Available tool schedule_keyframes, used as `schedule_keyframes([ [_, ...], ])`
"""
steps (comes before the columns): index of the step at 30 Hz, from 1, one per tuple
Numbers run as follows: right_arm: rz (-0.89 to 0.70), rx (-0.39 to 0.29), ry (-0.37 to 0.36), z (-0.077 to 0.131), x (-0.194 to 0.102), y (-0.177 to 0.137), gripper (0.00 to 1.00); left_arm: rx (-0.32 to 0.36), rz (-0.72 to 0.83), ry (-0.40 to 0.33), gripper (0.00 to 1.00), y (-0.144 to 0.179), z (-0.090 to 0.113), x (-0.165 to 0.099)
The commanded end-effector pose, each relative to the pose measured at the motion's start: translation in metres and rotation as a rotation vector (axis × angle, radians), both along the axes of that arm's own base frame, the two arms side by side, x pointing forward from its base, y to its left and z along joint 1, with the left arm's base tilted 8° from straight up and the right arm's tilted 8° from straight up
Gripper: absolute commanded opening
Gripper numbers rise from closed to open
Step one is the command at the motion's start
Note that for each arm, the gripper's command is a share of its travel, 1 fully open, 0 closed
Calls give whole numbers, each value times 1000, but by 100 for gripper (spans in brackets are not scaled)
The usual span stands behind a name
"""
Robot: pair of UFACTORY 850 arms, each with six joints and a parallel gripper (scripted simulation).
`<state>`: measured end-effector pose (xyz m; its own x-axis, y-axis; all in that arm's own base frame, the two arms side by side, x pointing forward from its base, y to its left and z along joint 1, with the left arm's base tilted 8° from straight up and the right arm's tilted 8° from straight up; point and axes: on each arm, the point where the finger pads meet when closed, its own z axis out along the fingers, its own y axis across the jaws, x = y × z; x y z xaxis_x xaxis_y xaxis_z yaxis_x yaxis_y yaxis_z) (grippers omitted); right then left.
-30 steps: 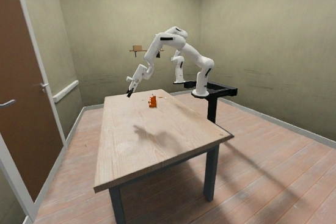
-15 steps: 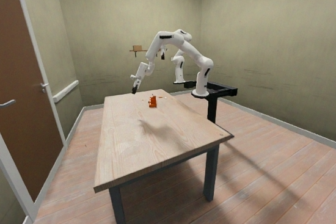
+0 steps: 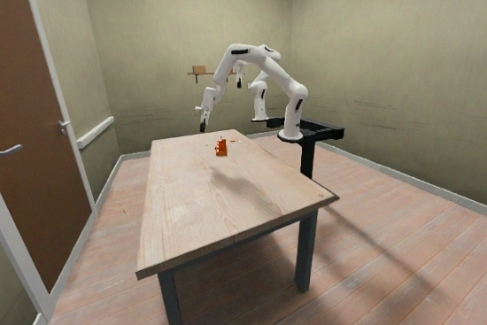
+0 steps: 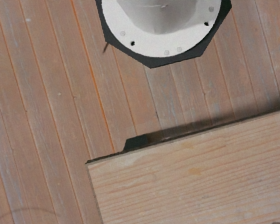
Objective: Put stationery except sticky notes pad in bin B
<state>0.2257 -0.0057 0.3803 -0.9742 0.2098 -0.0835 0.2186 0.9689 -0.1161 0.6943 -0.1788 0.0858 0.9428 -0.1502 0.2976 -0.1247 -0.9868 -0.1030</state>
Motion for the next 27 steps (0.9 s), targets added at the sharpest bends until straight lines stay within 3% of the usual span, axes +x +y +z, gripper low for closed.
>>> schedule_keyframes([
  [1,-5,1,-3,-1,-3,0,100,6,-17,65,100,-21,-1,-27],
  [13,-18,1,-3,-2,-4,-3,100,43,-48,167,100,-62,-4,-92],
  [24,-265,0,-3,-2,-13,-57,100,90,-85,281,100,-98,-6,-169],
  [27,-272,0,-3,-2,-13,-58,100,94,-88,292,100,-101,-6,-176],
])
